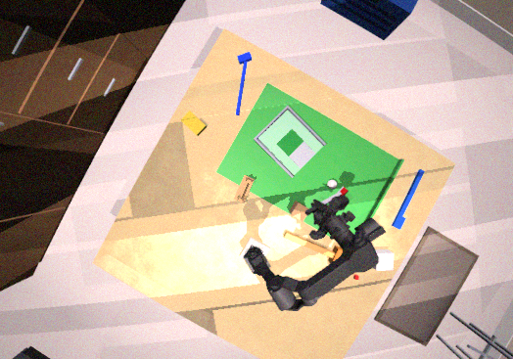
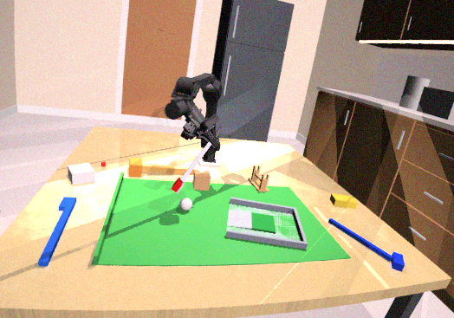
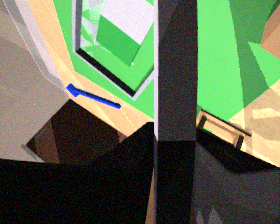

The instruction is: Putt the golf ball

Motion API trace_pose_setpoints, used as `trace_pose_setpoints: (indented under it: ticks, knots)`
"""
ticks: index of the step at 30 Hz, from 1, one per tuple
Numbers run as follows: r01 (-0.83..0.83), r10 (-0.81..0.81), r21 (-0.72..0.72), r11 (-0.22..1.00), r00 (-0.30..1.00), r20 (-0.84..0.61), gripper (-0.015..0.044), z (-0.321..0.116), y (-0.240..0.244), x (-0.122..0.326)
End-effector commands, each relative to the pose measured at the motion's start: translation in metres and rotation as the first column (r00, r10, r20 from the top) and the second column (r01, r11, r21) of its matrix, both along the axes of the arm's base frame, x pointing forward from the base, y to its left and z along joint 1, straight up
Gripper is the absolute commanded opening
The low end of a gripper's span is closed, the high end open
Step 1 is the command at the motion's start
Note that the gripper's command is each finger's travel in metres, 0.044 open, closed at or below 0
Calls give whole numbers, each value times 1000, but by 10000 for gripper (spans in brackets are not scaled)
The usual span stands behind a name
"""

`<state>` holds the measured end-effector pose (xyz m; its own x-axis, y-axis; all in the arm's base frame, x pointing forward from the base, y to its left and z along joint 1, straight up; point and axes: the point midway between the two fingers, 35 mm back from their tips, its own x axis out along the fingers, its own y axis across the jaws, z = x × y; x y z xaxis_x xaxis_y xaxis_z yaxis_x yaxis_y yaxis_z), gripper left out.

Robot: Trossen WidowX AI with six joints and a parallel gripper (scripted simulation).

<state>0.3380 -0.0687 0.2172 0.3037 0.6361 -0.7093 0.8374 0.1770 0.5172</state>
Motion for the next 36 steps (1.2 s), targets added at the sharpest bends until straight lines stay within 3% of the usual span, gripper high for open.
trace_pose_setpoints:
  ticks: [1,36]
  knots:
    - [8,-8,17,1000,1000,-18,0,-16,-7,-2]
    - [11,-11,17,1000,1000,-19,0,-42,-23,-5]
